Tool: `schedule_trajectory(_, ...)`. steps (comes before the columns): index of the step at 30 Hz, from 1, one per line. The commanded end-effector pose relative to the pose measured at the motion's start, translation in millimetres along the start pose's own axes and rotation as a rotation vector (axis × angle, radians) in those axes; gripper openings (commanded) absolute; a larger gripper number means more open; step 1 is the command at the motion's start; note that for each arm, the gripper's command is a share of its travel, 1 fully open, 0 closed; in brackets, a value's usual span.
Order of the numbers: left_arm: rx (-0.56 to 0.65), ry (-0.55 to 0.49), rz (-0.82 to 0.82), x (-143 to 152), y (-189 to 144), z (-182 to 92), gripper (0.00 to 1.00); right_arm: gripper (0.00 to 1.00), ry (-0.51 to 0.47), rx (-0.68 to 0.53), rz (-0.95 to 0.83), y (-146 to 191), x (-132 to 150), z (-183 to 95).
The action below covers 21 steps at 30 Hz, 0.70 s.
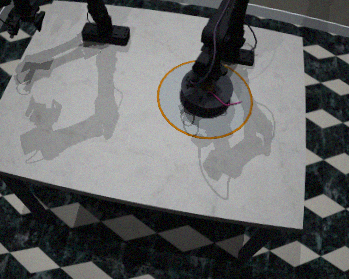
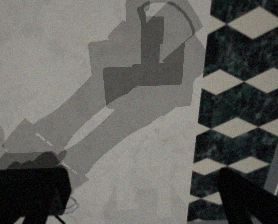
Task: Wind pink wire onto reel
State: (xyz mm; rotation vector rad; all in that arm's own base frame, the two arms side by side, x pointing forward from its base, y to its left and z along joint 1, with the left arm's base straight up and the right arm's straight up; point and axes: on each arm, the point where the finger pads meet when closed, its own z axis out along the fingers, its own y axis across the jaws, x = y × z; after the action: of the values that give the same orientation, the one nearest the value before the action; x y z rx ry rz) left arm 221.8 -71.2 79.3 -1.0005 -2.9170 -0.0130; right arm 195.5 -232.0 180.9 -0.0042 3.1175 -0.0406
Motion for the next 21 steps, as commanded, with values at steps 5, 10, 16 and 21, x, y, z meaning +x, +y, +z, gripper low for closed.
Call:
schedule_trajectory(5,-0.011,-0.057,0.003,-21.9,5.6,9.7,0.00,1.00,-0.031,0.038,-0.001,-0.7,-4.2,-15.6)
schedule_trajectory(10,-0.011,-0.057,0.003,-20.6,4.6,5.5,0.00,1.00,-0.031,0.038,-0.001,-0.7,-4.2,-15.6)
schedule_trajectory(16,-0.011,-0.057,0.003,-19.6,3.9,3.3,0.00,1.00,-0.031,0.038,-0.001,-0.7,-4.2,-15.6)
schedule_trajectory(21,-0.011,-0.057,0.003,-19.5,3.8,5.2,0.00,1.00,-0.031,0.038,-0.001,-0.7,-4.2,-15.6)
